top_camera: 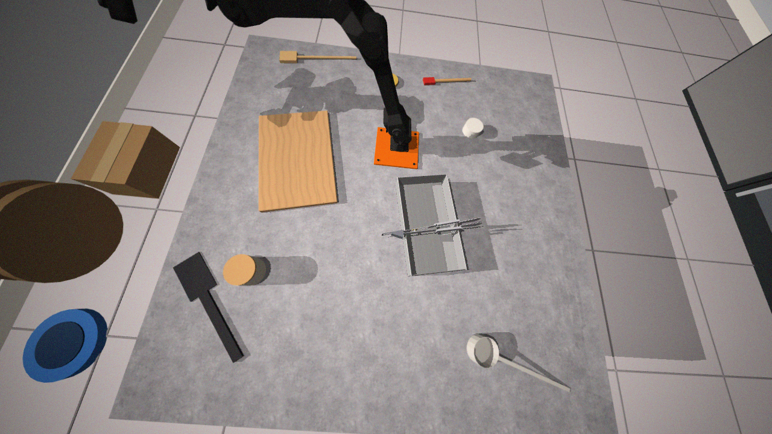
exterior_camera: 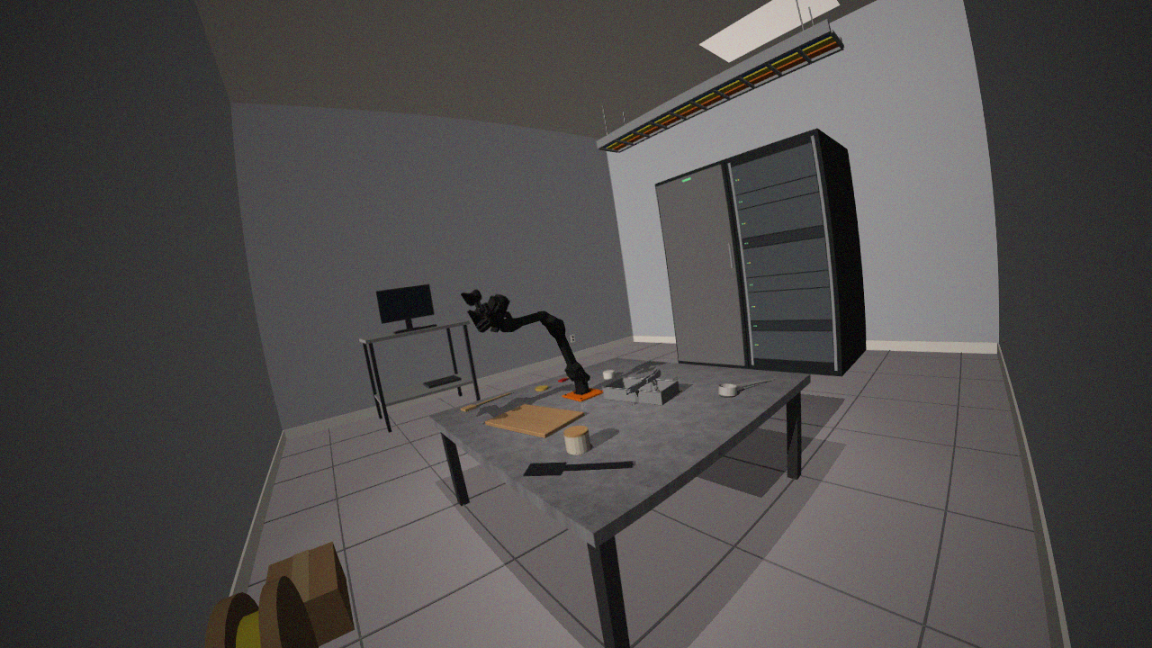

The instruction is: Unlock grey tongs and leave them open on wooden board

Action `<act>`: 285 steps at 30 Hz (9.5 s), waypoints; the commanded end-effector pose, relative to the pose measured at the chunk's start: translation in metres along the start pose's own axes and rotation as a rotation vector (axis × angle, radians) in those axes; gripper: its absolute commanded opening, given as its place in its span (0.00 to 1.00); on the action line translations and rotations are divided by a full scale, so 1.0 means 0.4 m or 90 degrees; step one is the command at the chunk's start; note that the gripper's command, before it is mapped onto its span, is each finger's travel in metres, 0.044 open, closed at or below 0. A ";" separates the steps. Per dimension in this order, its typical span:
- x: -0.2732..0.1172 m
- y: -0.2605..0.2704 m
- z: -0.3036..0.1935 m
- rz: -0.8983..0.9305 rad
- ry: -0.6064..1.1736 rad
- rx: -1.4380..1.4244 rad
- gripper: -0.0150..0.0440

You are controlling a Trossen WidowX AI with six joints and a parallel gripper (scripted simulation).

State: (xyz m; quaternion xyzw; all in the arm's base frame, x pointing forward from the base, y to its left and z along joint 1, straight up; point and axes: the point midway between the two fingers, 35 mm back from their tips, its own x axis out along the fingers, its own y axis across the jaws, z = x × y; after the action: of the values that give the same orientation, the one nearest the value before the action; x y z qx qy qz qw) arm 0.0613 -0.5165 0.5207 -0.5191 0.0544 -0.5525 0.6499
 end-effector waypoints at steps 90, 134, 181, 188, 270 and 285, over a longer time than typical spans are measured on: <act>-1.511 0.955 0.926 0.536 1.292 0.484 1.00; -1.565 1.030 0.879 0.543 1.291 0.484 0.45; -1.349 0.821 0.998 0.578 1.266 0.464 0.00; -1.264 0.856 0.961 0.631 1.229 0.434 0.00; -0.646 0.748 0.127 1.125 0.670 0.065 0.00; -0.642 0.626 -0.072 1.174 0.528 -0.007 0.00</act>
State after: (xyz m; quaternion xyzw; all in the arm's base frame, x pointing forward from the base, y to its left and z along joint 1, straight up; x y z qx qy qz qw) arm 0.1236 -0.3668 0.1937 -0.0284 0.6629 0.0168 0.7480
